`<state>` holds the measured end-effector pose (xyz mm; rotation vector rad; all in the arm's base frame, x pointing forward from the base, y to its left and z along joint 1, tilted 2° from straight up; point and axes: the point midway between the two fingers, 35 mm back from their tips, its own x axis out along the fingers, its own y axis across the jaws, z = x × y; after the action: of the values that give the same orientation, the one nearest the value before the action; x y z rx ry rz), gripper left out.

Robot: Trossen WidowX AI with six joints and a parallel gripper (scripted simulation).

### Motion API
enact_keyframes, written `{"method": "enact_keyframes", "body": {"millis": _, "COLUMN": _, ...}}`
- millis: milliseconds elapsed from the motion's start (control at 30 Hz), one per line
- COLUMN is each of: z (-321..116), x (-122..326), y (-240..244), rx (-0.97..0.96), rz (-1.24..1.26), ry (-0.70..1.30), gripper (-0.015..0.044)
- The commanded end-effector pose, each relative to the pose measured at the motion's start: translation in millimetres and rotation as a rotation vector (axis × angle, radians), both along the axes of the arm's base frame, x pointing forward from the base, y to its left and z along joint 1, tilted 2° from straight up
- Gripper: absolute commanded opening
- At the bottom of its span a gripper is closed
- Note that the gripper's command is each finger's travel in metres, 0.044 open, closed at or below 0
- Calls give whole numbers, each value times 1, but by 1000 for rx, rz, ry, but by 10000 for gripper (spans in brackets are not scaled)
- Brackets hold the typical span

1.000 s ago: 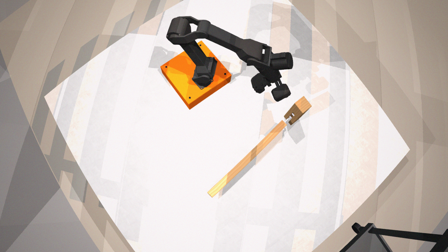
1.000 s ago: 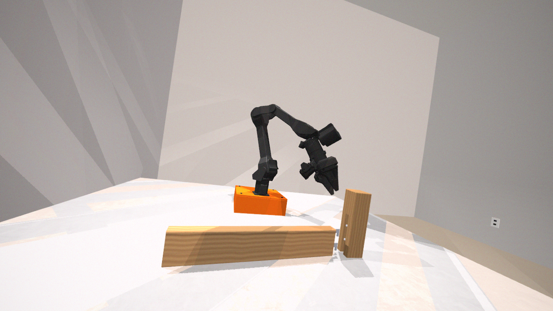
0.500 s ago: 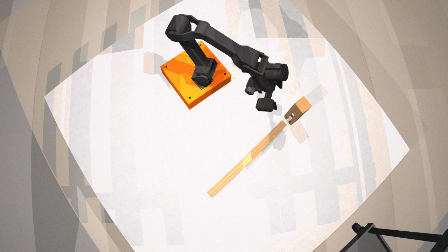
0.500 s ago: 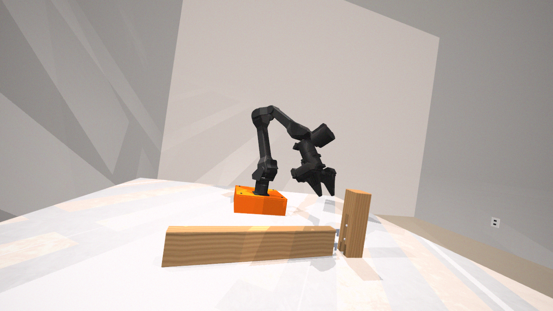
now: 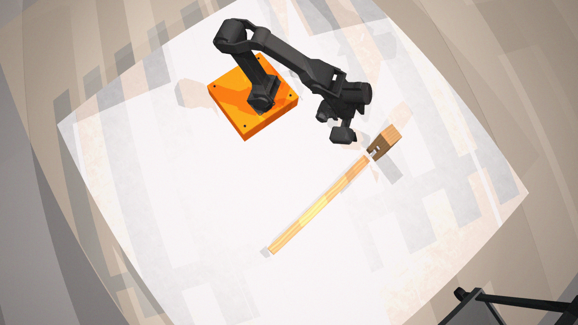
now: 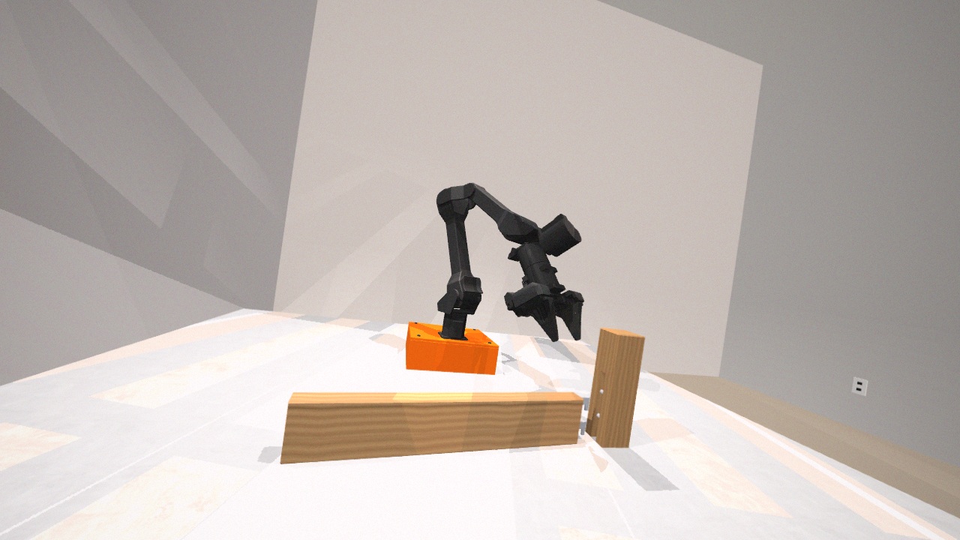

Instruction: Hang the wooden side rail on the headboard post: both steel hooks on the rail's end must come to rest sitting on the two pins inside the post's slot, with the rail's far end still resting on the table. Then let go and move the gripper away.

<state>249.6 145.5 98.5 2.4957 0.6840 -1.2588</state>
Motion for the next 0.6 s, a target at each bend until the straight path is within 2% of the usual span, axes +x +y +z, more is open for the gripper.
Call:
{"method": "enact_keyframes", "body": {"millis": 0, "z": 0, "x": 0, "y": 1, "rx": 8, "rz": -4, "ry": 1, "gripper": 440}}
{"method": "enact_keyframes", "body": {"millis": 100, "z": -1, "x": 2, "y": -1, "rx": -35, "rz": 79, "ry": -23, "gripper": 440}}
{"method": "enact_keyframes", "body": {"millis": 567, "z": -9, "x": 20, "y": -18, "rx": -411, "rz": 854, "ry": -314, "gripper": 440}}
